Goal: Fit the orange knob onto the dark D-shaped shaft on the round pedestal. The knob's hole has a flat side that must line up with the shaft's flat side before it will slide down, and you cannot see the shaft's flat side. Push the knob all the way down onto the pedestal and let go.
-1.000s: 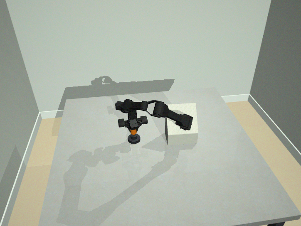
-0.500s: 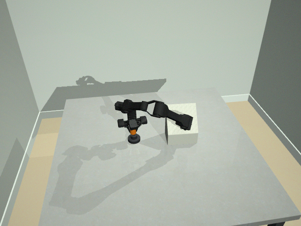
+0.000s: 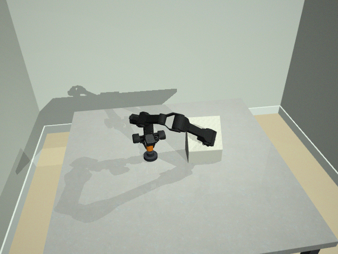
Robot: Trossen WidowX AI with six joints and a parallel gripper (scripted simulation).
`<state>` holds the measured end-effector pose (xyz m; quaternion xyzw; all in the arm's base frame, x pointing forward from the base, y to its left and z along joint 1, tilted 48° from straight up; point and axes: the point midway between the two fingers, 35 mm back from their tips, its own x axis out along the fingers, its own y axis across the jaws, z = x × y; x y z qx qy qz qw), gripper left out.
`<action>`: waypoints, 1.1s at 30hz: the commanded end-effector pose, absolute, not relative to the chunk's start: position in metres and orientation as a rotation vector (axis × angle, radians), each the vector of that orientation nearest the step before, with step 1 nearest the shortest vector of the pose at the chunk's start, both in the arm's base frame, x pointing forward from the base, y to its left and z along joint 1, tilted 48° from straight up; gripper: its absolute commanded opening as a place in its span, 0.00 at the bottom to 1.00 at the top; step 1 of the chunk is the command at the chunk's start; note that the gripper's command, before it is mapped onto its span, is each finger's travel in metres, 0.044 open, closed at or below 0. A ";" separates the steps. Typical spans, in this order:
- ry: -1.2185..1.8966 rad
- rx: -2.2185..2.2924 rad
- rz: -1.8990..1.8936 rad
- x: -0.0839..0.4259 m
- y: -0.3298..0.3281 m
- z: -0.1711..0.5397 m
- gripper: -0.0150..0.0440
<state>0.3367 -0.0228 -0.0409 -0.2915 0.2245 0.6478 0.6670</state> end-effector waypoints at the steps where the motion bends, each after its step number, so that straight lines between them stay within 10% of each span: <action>1: 0.507 -0.655 1.458 0.333 -0.024 -0.041 0.25; 33: 0.356 -0.820 1.523 0.338 -0.025 -0.038 0.25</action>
